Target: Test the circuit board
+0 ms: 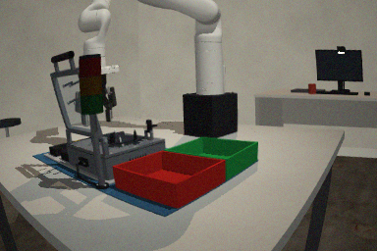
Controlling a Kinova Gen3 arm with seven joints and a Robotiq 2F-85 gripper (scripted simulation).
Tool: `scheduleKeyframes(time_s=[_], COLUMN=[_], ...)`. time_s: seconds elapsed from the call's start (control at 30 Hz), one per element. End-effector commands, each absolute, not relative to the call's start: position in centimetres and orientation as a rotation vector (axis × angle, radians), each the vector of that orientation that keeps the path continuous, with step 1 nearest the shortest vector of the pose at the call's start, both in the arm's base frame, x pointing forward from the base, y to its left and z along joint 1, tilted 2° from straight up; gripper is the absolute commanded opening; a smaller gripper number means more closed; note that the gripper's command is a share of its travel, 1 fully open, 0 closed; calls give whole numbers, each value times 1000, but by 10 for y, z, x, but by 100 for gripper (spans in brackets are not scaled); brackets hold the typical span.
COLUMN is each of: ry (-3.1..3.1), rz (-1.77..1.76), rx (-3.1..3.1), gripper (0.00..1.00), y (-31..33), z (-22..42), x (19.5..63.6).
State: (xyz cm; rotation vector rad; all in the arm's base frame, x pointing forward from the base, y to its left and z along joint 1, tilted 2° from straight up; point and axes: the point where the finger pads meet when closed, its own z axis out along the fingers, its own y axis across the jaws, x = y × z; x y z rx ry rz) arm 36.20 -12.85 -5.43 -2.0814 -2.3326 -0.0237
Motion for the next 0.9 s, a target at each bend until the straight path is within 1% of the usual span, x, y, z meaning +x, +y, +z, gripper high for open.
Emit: scheduleKeyframes(time_s=[0.0,0.2,0.53,0.87], ry=[-2330,-2329,-2329,-2329], rz=[-29,-30,-30,-30], rx=[-2090,-2093,-2094,-2093], gripper=[100,100,100,100], y=[-128,-128,-125,-124], z=[-55,-62,-90,-100], x=[365,366,368,368])
